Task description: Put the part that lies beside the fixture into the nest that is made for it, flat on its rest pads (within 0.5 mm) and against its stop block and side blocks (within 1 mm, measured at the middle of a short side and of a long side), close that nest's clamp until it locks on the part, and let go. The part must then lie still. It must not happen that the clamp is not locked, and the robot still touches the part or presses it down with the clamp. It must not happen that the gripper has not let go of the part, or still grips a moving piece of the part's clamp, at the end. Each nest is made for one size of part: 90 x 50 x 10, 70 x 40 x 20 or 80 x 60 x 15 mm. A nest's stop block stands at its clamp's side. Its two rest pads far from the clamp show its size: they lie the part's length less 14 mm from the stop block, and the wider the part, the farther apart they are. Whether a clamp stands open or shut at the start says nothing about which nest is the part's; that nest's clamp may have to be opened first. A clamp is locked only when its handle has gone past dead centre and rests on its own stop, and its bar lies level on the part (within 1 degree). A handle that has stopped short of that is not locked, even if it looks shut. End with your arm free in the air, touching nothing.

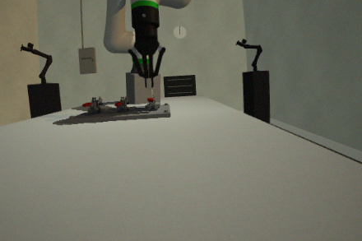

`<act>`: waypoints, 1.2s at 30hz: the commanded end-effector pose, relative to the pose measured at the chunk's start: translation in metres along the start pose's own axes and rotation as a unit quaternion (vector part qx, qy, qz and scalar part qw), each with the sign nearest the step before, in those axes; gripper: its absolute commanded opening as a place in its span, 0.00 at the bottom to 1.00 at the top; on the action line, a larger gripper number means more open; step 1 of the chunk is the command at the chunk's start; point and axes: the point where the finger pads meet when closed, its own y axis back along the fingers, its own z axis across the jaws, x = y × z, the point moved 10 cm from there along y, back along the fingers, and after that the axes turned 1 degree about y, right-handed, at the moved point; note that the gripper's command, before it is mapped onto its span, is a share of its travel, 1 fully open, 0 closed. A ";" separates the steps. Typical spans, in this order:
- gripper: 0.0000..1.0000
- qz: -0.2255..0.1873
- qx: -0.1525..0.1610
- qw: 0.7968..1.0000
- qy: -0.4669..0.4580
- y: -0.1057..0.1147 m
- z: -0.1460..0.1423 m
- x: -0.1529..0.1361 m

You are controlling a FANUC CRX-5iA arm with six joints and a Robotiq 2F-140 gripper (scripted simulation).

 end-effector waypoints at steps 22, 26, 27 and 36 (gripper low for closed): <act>0.00 0.000 0.000 1.000 0.000 -0.003 0.000 0.000; 0.00 0.000 0.000 1.000 0.000 -0.004 0.000 0.000; 0.00 0.000 0.000 1.000 0.000 -0.004 0.000 0.000; 0.00 0.000 0.000 1.000 0.000 -0.004 0.000 0.000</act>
